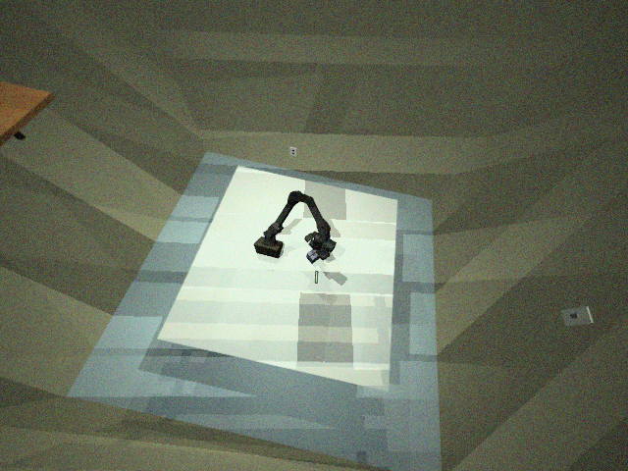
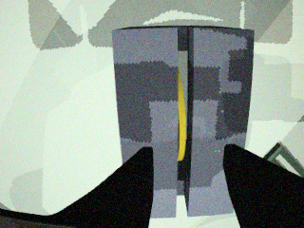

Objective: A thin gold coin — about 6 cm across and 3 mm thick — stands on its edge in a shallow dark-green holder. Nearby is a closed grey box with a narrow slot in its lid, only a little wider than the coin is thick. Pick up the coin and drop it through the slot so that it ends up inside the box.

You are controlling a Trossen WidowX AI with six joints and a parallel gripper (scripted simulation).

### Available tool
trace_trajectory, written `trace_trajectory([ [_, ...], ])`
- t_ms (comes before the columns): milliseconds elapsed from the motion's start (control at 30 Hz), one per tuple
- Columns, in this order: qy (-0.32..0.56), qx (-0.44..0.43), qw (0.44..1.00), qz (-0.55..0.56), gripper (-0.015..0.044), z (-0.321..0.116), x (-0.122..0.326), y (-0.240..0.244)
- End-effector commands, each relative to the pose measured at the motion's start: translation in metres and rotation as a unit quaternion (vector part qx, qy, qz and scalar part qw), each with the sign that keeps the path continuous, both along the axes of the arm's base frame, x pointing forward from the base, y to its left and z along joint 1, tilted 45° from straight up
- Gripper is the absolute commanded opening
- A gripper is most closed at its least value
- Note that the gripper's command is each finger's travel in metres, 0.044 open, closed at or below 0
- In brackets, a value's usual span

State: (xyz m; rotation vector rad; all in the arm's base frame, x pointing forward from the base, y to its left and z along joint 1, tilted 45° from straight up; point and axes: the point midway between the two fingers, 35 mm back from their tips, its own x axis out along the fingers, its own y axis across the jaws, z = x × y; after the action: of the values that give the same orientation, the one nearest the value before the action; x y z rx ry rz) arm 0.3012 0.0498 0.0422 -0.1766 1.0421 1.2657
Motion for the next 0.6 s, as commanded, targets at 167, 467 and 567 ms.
trace_trajectory([
  [167,0.0,0.0,1.0,0.0,0.0187,0.001,0.0,-0.001],
  [467,0.001,0.0,1.0,0.0,0.0423,0.028,0.002,-0.027],
  [567,0.001,0.002,1.0,-0.001,0.044,0.044,0.001,-0.041],
])
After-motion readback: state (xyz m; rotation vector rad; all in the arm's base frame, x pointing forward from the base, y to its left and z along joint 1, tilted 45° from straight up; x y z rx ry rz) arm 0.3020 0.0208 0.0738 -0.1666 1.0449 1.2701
